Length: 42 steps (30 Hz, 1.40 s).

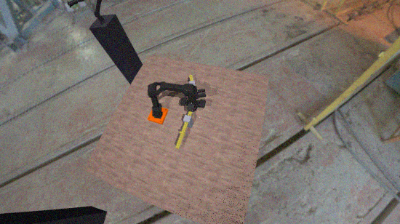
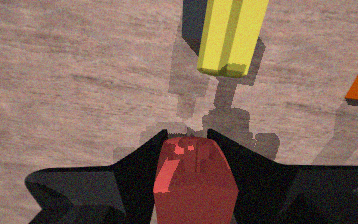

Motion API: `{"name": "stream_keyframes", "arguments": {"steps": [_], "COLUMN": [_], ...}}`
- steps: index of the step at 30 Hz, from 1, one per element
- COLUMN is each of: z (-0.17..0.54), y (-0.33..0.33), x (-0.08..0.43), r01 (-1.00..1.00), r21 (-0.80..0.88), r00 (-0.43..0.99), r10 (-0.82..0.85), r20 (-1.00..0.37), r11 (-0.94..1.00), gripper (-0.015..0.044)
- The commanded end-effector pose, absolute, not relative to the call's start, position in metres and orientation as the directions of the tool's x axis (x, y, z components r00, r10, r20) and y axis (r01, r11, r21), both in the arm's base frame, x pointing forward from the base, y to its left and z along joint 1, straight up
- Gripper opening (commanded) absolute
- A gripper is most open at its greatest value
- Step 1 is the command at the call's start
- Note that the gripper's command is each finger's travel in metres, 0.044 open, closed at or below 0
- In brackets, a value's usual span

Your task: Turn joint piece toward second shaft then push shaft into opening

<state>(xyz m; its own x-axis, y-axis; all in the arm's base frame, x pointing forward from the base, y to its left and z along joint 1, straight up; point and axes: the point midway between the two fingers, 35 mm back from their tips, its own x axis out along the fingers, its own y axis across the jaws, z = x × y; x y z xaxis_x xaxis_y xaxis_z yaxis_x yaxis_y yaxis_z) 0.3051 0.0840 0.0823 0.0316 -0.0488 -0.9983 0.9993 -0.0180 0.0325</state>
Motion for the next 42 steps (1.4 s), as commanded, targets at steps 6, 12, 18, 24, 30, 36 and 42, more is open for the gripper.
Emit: {"name": "stream_keyframes", "arguments": {"steps": [6, 12, 18, 24, 30, 36, 42], "z": [0.0803, 0.0803, 0.0803, 0.0823, 0.0823, 0.0823, 0.0815], "y": [0.0842, 0.0842, 0.0842, 0.084, 0.084, 0.084, 0.0841], "x": [0.3051, 0.3051, 0.3051, 0.3051, 0.3051, 0.3051, 0.3033], "r01": [0.999, 0.999, 0.999, 0.999, 0.999, 0.999, 0.998], "r21": [0.027, 0.027, 0.027, 0.032, 0.032, 0.032, 0.033], "r00": [0.026, 0.026, 0.026, 0.032, 0.032, 0.032, 0.031], "r10": [-0.048, -0.048, -0.048, -0.049, -0.049, -0.049, -0.034], "r20": [-0.998, -0.998, -0.998, -0.998, -0.998, -0.998, -0.999], "r11": [-0.021, -0.021, -0.021, -0.018, -0.018, -0.018, -0.055], "gripper": [0.0182, 0.0182, 0.0182, 0.0147, 0.0094, 0.0, 0.0]}}
